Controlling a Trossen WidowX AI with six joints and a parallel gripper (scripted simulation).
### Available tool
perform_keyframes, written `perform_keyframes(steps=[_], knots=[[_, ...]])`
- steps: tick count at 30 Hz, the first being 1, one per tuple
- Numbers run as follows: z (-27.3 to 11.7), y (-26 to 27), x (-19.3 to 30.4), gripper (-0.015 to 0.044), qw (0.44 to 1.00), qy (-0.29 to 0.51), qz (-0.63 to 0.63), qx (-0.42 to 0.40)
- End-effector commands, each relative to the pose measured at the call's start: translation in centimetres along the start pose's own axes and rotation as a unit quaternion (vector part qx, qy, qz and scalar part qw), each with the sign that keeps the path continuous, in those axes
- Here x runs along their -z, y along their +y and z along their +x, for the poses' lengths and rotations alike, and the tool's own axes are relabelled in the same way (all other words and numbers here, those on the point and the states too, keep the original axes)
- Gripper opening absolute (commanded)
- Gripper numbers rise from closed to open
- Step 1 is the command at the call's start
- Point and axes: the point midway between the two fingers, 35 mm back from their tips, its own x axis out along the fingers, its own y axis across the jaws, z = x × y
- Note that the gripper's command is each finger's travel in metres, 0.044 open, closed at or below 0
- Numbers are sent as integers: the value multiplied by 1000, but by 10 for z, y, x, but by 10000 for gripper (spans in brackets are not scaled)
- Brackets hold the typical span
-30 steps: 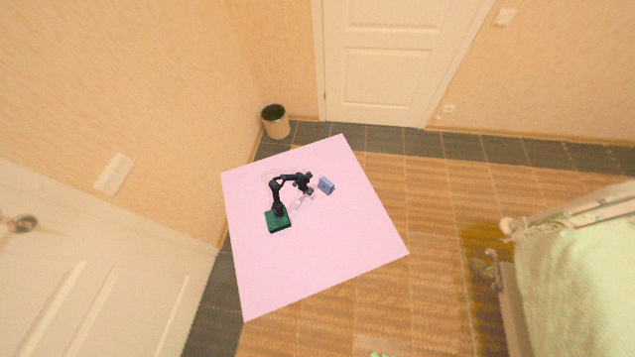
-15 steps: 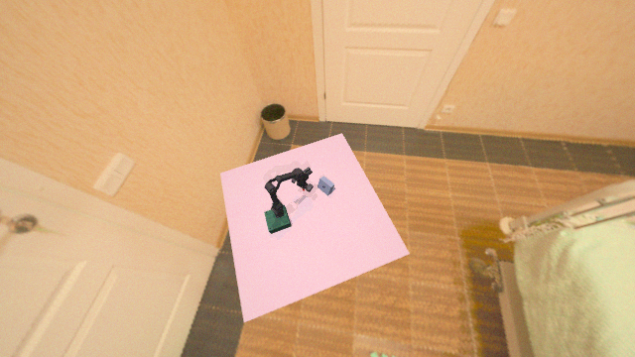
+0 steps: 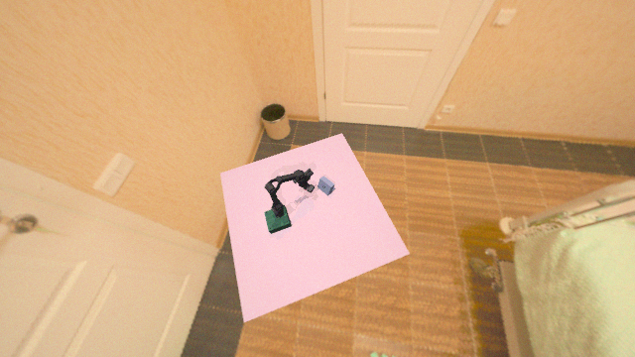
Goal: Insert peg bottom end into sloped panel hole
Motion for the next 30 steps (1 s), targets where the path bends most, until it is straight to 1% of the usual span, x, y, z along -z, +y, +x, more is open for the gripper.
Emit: perform_keyframes(steps=[1, 30], knots=[[4, -2, 0, 0, 1000, -9, 3, -4], [26, -25, -11, 0, 994, -98, 36, -14]])
